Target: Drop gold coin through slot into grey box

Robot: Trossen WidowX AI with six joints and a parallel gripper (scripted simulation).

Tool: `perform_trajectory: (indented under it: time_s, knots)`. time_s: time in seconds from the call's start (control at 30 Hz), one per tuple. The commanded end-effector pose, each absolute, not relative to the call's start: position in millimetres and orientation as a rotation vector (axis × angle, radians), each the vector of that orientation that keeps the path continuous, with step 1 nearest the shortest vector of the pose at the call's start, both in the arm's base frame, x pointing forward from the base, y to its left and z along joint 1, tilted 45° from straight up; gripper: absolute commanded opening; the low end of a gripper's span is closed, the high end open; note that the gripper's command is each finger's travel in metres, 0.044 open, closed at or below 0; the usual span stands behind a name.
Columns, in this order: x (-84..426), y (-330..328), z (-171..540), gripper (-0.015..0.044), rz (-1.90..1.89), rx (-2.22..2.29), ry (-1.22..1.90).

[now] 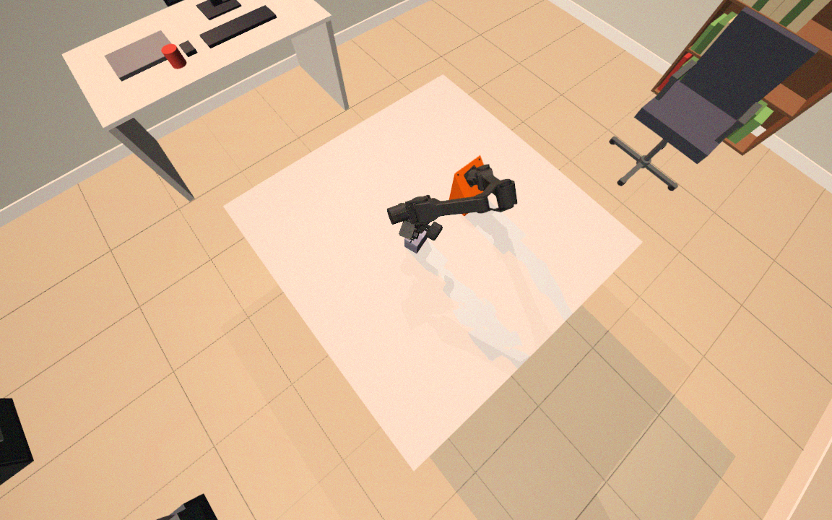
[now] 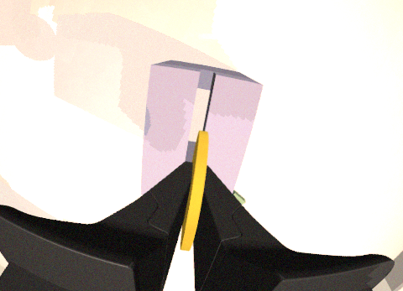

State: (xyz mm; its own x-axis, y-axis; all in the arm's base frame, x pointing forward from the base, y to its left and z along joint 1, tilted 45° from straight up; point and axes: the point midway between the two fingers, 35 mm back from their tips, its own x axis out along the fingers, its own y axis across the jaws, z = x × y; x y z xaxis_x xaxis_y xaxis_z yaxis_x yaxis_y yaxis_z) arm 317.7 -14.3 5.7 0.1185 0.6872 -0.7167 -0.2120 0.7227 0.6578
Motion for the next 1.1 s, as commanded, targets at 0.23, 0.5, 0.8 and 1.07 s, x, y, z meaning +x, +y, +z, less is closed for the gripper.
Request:
perform_trajectory:
  time_s: [0.23,0.5,0.8,1.07]
  knots:
    - [316.1,-8.8,2.2,0.0000,0.691,0.456,1.299]
    - [317.8,-6.2,-0.4,0.0000,0.692,0.454,1.298]
    - [318.7,-2.6,-3.3,0.0000,0.693,0.453,1.298]
    - [319.1,-3.3,-4.3,0.0053,0.689,0.446,1.298]
